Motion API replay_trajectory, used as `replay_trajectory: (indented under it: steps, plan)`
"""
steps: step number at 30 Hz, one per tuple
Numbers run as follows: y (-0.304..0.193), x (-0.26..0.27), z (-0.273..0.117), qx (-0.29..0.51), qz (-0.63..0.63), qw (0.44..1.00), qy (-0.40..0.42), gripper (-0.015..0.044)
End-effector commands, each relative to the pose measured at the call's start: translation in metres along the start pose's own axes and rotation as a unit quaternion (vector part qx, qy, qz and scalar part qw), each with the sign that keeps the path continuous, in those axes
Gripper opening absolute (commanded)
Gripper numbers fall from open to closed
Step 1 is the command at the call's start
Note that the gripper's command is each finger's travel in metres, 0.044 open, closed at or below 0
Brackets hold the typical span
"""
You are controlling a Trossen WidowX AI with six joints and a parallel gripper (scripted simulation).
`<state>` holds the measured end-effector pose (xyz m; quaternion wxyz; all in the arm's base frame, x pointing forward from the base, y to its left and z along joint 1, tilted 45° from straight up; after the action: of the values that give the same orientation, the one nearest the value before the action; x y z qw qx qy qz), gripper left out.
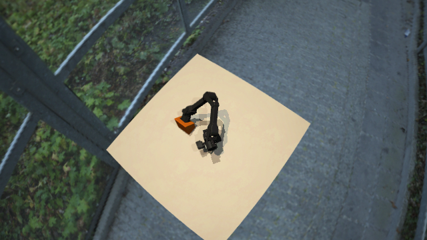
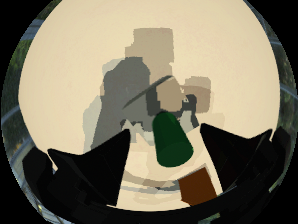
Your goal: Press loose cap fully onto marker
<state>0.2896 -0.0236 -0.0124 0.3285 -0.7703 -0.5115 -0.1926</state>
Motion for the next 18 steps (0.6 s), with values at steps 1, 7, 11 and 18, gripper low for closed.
replay_trajectory:
  steps: [1, 7, 11, 18]
  plan:
    - [0.0, 0.0, 0.0, 0.0, 0.0, 1.0, 0.0, 0.044]
    - [0.001, -0.001, -0.065, -0.001, 0.0, 1.0, -0.002, 0.044]
    - [0.0, -0.001, -0.075, 0.0, 0.0, 1.0, -0.002, 0.044]
    - [-0.002, -0.003, -0.068, -0.001, -0.195, 0.981, 0.0, 0.0282]
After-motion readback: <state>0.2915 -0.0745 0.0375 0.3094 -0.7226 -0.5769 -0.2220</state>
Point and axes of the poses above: the point midway between the two fingers, 35 mm back from their tips, its own z axis out along the fingers, its own x axis across the jaws, y = z × x, the point moved 2 cm from there along -z, back along the fingers, and after that the axes turned 3 degrees about -z, right-handed, at the moved point
